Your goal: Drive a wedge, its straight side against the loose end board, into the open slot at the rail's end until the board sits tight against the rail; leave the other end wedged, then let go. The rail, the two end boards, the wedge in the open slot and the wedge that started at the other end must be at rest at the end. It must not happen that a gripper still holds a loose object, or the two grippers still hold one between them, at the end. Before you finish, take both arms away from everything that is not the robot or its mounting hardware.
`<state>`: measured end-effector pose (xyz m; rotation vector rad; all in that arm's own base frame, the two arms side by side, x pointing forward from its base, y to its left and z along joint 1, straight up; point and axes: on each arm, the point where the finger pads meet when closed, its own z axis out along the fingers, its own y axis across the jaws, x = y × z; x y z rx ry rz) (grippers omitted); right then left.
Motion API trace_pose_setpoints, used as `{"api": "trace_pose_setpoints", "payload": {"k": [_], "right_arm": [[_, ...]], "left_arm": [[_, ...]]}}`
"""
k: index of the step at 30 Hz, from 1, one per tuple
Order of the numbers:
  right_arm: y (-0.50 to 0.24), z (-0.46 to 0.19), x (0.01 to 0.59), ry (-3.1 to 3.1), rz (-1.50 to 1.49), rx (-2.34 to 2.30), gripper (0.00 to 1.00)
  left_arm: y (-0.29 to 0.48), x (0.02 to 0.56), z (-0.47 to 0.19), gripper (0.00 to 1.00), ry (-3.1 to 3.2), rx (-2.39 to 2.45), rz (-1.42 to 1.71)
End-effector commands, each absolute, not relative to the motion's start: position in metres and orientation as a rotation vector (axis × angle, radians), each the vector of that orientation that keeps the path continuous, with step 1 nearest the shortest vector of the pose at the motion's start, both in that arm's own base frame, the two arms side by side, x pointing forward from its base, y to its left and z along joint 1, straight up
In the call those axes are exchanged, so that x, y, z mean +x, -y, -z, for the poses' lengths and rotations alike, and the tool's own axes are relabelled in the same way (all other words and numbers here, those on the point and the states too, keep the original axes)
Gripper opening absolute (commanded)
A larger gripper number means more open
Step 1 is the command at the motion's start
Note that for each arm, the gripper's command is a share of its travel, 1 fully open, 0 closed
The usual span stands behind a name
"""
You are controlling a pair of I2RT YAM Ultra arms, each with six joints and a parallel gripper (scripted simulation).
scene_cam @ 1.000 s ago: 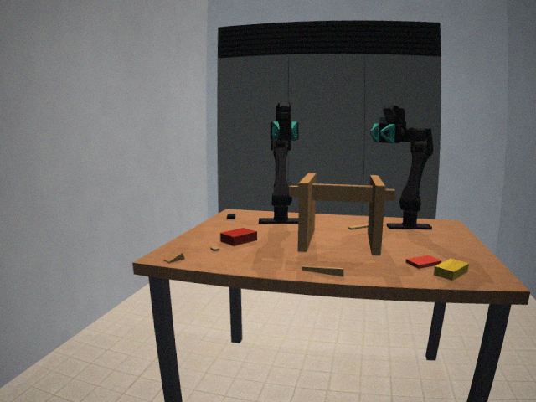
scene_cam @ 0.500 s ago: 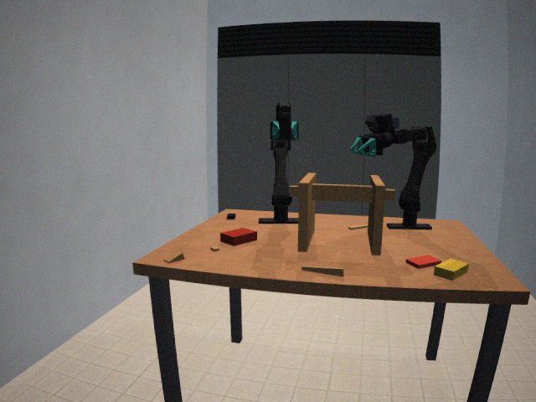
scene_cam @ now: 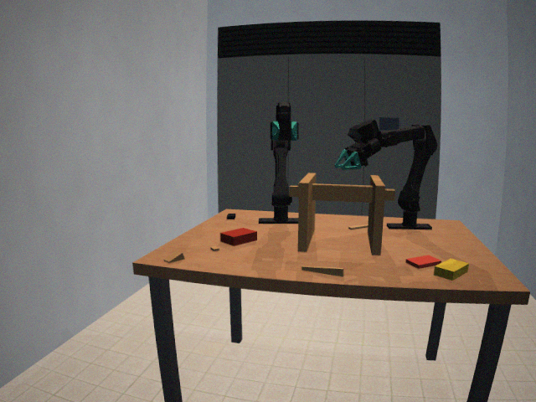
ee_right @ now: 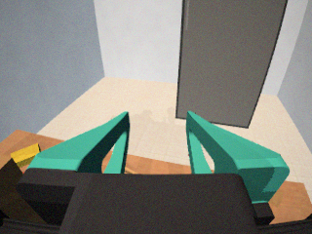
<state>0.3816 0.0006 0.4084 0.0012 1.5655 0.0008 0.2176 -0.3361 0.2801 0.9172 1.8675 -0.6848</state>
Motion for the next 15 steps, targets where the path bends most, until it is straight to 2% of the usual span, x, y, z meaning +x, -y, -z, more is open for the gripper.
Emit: {"api": "trace_pose_setpoints", "payload": {"k": [1,15], "right_arm": [[0.000,-0.432,0.378,-1.514,0.006,0.001,0.45],[0.000,-0.432,0.378,-1.513,0.006,0.001,0.45]], "left_arm": [[0.339,0.210,-0.295,0.37,-1.856,0.914,0.713],[0.368,0.135,-0.225,0.37,-2.029,1.205,0.713]]}}
